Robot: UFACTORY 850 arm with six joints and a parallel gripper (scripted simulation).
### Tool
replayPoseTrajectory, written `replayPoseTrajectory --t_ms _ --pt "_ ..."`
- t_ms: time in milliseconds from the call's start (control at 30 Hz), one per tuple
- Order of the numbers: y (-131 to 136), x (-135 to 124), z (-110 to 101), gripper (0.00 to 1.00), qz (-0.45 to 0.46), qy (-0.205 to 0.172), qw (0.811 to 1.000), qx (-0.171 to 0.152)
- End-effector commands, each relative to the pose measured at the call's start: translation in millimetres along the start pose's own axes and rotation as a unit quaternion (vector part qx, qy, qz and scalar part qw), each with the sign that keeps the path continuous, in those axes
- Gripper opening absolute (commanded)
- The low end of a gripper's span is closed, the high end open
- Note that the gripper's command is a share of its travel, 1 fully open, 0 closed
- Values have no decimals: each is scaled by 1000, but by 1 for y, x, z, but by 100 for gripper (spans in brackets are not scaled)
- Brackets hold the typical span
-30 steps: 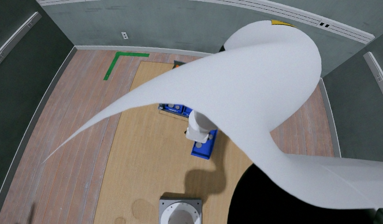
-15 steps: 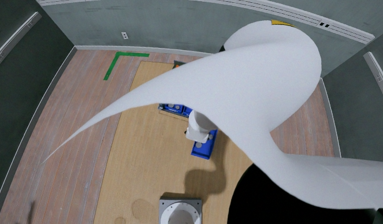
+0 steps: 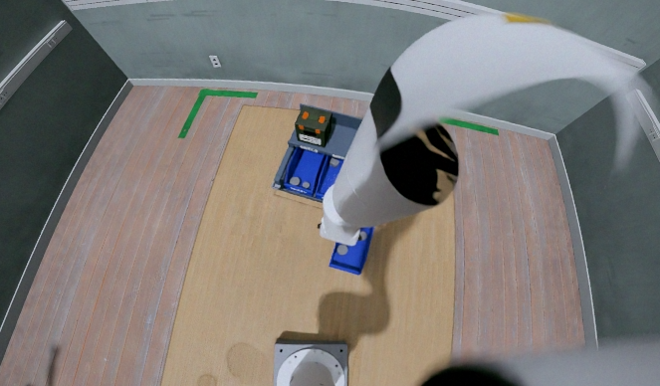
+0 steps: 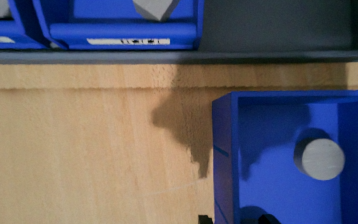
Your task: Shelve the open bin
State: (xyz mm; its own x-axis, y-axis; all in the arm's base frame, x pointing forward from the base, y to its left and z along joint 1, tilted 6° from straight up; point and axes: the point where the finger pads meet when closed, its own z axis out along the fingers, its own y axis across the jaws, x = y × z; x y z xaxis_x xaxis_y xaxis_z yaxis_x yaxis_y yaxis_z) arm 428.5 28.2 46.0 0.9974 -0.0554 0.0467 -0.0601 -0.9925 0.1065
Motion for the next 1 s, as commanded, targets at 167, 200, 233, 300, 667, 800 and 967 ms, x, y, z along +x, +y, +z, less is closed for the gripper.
replayPoseTrajectory --t_ms 167,200,233,300,667,800,967 --pt "0 1 -14 29 0 -8 1000 3" --pt "0 1 -14 29 0 -8 1000 3" --pt "0 1 -14 29 0 -8 1000 3" --pt "0 1 -24 29 0 -4 1000 1" --pt "1 1 -68 29 -1 -8 1000 3" --pt "1 1 -68 29 -1 -8 1000 3" --pt "0 1 -67 34 0 -6 1000 1"
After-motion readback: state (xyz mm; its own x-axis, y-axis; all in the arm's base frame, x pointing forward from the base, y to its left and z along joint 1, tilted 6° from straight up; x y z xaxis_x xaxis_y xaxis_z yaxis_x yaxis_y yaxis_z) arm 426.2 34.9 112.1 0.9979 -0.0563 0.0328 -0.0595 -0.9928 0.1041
